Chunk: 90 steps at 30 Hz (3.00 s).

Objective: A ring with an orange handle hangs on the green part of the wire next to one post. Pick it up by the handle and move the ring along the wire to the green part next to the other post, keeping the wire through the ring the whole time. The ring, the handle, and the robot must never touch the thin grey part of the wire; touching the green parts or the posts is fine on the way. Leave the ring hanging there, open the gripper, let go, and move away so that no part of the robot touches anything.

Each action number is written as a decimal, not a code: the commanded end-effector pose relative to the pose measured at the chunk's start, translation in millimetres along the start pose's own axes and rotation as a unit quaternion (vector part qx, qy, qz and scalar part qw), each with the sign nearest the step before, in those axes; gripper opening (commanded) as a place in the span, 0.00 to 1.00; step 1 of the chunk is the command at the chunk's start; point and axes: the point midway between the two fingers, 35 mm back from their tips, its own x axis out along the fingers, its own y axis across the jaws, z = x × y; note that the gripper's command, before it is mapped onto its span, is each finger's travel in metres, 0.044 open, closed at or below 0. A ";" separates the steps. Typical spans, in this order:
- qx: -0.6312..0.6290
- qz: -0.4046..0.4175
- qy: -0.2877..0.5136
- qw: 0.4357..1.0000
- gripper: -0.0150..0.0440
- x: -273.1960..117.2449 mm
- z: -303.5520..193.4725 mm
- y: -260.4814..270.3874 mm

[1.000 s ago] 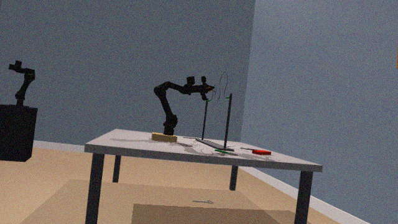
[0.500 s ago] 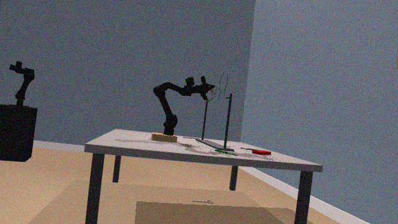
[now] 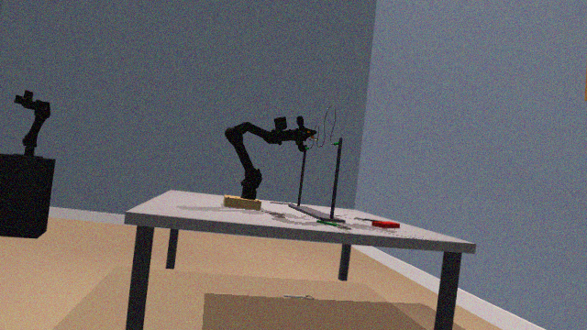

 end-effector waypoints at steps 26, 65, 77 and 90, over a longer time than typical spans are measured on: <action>0.286 0.147 0.008 0.947 0.00 -19.7 26.8 95.3; 0.618 0.315 0.050 0.718 0.00 -84.2 133.5 150.4; 0.664 0.339 0.058 0.664 0.00 -98.7 159.9 146.3; 0.678 0.346 0.061 0.646 0.00 -107.2 175.7 142.3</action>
